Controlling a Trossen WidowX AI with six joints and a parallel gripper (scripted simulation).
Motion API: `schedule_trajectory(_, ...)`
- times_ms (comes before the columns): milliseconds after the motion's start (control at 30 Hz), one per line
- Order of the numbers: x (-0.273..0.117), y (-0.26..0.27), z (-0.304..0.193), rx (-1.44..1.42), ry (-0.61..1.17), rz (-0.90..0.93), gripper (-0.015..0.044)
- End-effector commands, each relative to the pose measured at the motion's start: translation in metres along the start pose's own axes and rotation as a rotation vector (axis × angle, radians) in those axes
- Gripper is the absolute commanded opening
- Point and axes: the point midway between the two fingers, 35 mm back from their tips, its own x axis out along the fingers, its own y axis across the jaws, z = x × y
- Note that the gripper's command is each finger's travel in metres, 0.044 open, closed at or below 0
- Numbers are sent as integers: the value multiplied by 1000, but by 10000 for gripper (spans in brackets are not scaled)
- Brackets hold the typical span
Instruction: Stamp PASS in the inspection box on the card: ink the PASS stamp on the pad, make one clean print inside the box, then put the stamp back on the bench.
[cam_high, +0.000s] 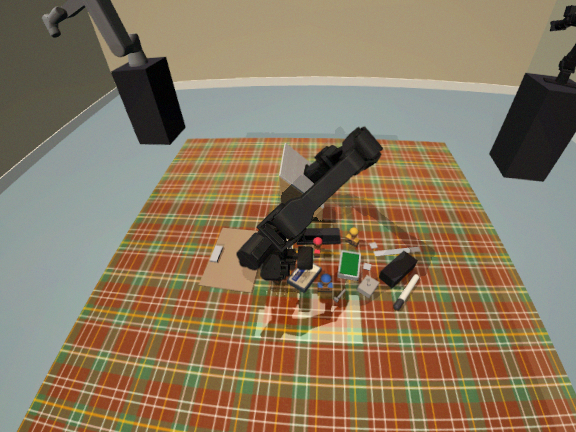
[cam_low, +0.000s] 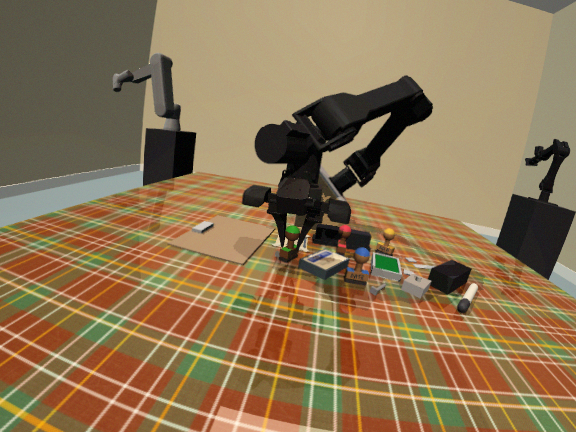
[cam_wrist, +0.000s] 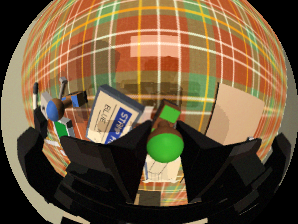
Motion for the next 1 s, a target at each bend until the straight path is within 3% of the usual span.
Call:
schedule_trajectory(0, -4, -1, 2, -6, -5, -6, 0)
schedule_trajectory(967, -18, -1, 2, -6, -4, -7, 0)
